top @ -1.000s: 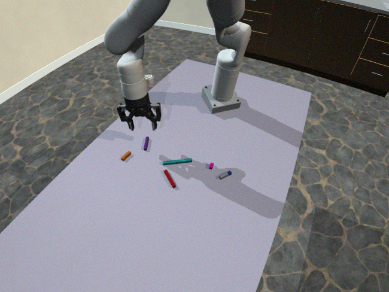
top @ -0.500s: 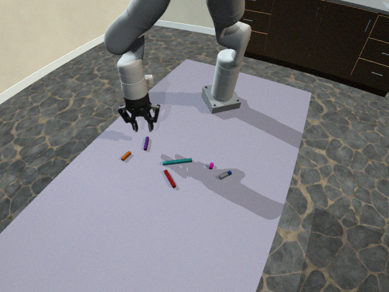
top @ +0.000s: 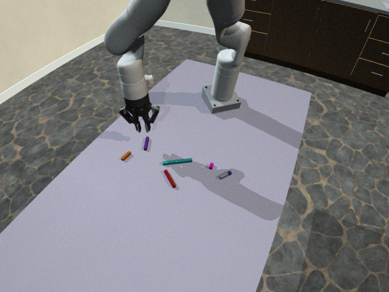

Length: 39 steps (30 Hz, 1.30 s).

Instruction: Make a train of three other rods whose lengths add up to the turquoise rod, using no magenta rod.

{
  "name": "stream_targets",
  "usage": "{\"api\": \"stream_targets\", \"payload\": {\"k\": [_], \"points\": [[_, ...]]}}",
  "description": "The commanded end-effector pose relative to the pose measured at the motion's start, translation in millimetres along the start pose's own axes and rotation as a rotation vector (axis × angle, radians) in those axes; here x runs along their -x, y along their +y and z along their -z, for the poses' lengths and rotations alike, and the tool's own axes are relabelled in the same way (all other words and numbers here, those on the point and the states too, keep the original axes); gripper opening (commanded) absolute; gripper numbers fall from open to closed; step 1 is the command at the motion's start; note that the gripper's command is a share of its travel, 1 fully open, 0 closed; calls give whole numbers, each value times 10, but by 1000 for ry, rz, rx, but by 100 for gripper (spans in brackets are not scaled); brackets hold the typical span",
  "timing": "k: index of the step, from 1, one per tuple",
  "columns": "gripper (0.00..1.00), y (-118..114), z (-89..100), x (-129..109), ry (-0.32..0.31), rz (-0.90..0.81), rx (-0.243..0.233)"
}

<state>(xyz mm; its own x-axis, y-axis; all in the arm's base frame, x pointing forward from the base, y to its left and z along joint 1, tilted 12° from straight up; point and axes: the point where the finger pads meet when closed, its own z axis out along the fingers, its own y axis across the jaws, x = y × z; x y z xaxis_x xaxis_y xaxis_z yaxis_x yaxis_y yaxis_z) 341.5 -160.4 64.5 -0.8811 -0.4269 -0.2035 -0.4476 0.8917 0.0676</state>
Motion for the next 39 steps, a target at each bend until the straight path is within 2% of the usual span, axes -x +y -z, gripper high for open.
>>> {"api": "stream_targets", "payload": {"k": [1,12,39], "points": [[24,-3,-6,-1,0,0,0],[24,-5,-78,1,0,1,1],[24,-13,-429,9,0,1,1]]}}
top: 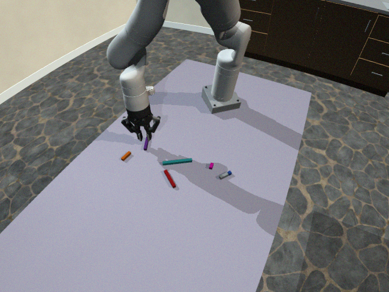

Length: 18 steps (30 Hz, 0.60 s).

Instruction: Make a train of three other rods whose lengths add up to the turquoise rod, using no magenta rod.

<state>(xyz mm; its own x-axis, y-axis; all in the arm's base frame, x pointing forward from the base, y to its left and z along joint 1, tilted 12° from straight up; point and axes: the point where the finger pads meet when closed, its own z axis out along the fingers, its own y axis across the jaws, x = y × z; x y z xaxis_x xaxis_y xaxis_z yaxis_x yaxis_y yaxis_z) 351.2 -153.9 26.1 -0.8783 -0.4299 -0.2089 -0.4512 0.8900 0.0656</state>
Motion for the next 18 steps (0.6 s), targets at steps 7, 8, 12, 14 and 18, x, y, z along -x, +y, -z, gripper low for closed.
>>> {"api": "stream_targets", "payload": {"k": [7,8,12,14,18], "points": [[24,-2,-72,-25,5,-4,2],[24,-2,-79,-24,5,-4,2],[24,-3,-96,-24,5,-4,2],[24,-3,-100,-24,5,-4,2],[24,-3,-102,-24,5,-4,2]]}}
